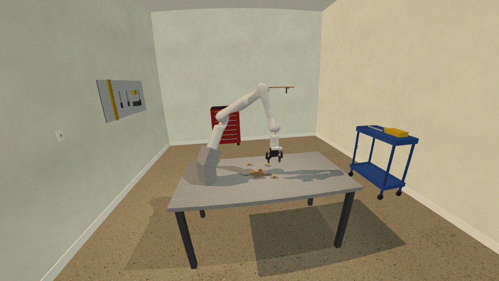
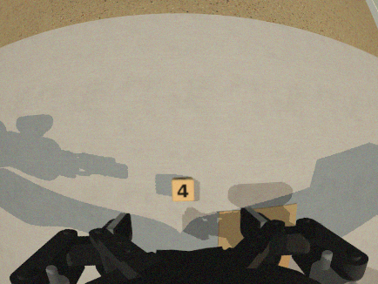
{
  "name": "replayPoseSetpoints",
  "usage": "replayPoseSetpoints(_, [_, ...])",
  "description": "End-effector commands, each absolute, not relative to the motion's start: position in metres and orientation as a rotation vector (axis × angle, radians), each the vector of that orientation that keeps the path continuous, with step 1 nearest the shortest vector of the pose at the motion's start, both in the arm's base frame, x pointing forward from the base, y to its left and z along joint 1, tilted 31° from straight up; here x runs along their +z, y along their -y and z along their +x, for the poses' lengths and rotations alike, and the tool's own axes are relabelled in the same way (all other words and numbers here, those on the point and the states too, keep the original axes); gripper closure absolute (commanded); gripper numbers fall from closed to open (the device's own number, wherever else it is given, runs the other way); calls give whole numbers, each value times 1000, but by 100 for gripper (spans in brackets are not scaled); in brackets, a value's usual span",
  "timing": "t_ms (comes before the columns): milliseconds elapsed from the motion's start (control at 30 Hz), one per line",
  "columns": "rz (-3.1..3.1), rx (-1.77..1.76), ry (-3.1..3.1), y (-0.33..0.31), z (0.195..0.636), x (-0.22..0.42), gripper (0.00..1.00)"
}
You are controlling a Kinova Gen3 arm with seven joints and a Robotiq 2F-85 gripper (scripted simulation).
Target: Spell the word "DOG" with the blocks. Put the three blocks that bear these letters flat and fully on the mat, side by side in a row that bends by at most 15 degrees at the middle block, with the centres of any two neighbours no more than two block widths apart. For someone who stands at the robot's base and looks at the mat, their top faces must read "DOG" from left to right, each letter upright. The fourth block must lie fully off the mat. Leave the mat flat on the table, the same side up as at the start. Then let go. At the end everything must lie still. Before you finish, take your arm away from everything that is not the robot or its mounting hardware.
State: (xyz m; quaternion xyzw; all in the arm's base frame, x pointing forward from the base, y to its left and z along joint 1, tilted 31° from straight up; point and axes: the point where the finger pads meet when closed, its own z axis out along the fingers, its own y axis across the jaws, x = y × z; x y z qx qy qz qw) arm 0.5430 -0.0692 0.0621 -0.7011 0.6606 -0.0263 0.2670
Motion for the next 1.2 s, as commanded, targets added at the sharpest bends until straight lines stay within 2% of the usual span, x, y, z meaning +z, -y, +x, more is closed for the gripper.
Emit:
replayPoseSetpoints(0, [-1877, -68, -1797, 72, 543, 64, 0])
replayPoseSetpoints(500, [-2037, -134, -1631, 72, 545, 57, 0])
replayPoseSetpoints(1167, [-2597, -415, -649, 64, 553, 34, 0])
